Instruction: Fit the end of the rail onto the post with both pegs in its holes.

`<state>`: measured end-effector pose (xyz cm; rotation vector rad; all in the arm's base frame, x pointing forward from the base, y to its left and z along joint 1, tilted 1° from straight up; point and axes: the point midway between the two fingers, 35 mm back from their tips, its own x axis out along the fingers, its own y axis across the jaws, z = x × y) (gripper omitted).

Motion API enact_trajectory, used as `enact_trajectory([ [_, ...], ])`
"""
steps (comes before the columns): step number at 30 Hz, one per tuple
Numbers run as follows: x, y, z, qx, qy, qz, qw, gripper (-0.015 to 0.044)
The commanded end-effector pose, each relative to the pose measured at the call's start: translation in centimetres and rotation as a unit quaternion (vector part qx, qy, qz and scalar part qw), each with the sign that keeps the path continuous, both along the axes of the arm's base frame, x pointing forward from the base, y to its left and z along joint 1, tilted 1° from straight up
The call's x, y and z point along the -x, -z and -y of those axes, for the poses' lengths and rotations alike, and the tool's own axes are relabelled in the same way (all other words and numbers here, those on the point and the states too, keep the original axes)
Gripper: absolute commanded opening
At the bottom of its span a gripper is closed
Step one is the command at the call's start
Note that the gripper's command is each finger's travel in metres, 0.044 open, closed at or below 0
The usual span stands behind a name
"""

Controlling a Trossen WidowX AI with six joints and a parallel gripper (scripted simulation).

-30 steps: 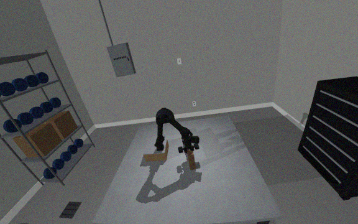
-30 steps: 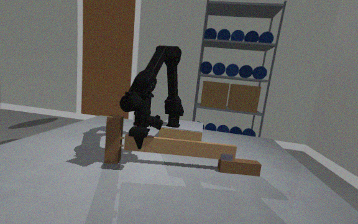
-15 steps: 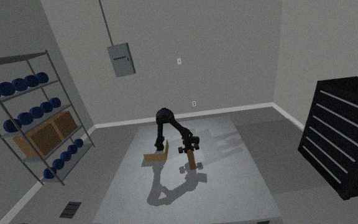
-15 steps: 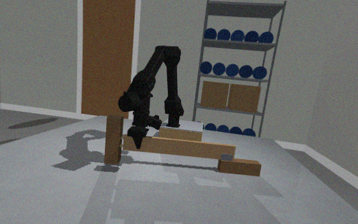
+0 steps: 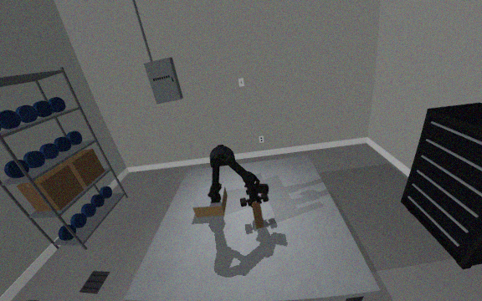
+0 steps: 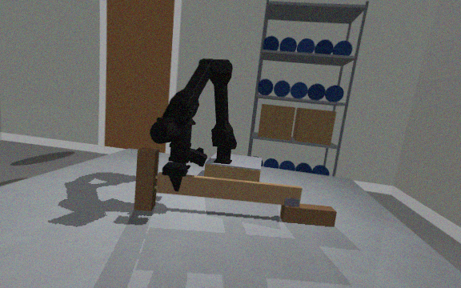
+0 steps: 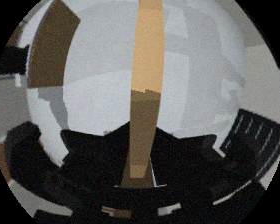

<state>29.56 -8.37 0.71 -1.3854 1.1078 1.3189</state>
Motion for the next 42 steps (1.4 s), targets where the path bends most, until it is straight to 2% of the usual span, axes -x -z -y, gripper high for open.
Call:
enact_trajectory([
  [1, -0.28, -0.19, 0.24, 0.002, -0.002, 0.004, 1.000, 0.0000],
  [27, -0.43, -0.23, 0.99, 0.002, -0.002, 0.004, 1.000, 0.0000],
  [42, -0.16, -0.03, 0.76, 0.000, 0.000, 0.000, 1.000, 0.0394],
])
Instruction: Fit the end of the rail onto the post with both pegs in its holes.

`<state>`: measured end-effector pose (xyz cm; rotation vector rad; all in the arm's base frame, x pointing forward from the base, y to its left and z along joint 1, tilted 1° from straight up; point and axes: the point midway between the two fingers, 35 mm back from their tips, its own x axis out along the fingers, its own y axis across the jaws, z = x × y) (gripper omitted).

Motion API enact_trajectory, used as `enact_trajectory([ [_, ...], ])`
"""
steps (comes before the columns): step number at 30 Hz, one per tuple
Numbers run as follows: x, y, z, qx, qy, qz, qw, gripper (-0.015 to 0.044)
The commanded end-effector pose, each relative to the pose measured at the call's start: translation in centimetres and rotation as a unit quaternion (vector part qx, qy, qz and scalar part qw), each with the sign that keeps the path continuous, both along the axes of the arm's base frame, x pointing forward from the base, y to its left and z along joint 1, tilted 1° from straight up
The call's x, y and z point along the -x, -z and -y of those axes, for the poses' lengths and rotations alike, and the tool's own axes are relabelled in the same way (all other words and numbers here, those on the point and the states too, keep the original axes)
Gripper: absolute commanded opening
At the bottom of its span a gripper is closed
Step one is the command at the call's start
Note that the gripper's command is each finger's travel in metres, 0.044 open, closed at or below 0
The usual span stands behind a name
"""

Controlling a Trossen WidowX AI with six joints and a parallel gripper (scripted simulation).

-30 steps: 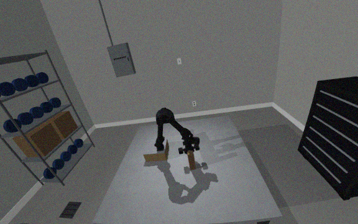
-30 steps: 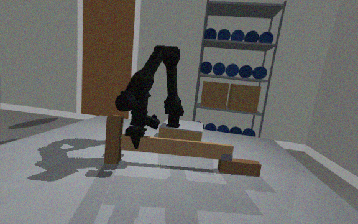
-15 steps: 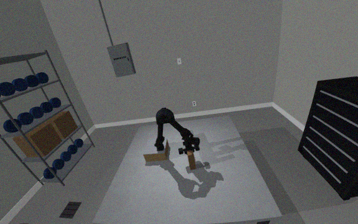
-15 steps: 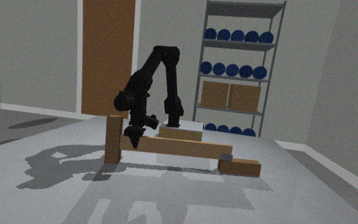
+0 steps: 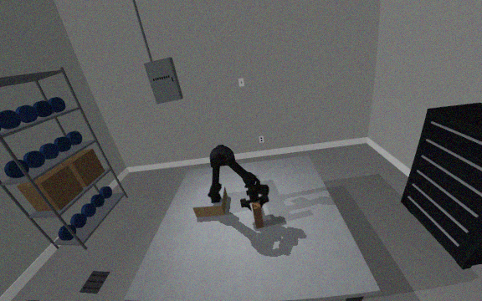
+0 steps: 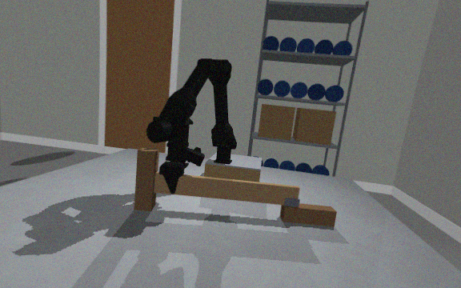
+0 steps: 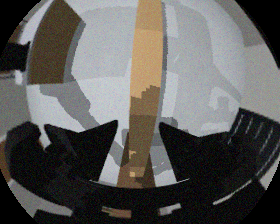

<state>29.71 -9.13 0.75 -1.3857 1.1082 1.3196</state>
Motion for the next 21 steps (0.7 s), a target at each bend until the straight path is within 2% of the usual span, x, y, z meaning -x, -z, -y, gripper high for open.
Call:
enact_trajectory([
  [1, 0.0, 0.0, 0.0, 0.000, 0.000, 0.000, 1.000, 0.0420],
  [2, 0.0, 0.0, 0.0, 0.000, 0.000, 0.000, 1.000, 0.0440],
  [9, 0.0, -0.2, -0.2, 0.000, 0.000, 0.000, 1.000, 0.0440],
  [14, 0.7, -2.9, -3.1, 0.000, -0.002, 0.004, 1.000, 0.0440],
  [21, 0.7, -2.9, -3.1, 0.000, -0.002, 0.004, 1.000, 0.0440],
])
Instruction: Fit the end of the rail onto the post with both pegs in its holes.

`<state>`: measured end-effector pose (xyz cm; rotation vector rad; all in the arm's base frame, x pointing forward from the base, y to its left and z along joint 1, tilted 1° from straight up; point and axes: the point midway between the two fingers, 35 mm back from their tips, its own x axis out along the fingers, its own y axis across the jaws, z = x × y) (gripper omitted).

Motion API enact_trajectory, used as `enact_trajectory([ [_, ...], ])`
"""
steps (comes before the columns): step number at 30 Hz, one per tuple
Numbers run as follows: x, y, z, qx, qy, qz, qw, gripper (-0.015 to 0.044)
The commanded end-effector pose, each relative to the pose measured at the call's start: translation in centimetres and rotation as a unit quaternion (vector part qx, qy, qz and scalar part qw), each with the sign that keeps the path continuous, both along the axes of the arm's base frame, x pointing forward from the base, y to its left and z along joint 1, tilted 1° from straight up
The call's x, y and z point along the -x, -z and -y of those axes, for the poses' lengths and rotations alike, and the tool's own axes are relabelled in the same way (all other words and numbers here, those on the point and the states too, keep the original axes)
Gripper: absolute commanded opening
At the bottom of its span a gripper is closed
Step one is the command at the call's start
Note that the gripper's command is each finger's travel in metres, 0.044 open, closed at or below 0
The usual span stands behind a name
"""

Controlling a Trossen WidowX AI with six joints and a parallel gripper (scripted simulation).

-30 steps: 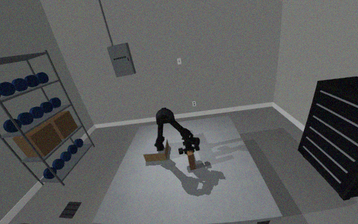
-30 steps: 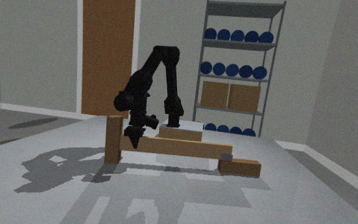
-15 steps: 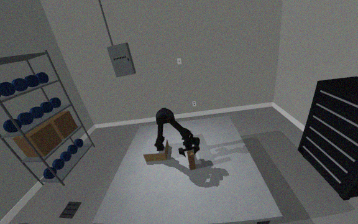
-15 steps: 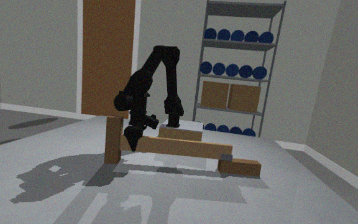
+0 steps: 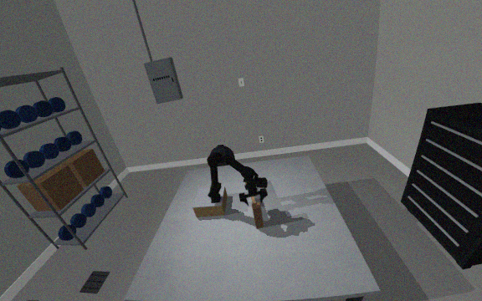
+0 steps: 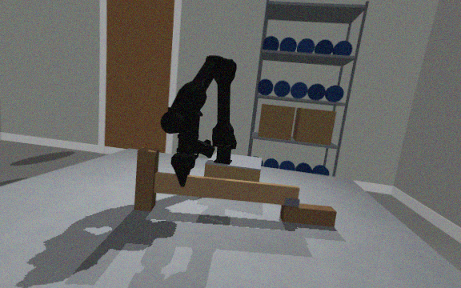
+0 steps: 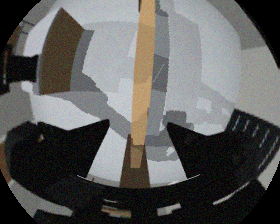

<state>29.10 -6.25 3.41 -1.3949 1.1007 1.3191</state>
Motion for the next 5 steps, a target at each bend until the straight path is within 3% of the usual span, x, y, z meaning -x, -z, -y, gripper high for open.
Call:
enact_trajectory([
  [1, 0.10, -0.23, -0.20, 0.000, 0.002, 0.001, 1.000, 0.0440],
  [5, 0.10, -0.23, -0.20, 0.000, 0.002, 0.001, 1.000, 0.0440],
])
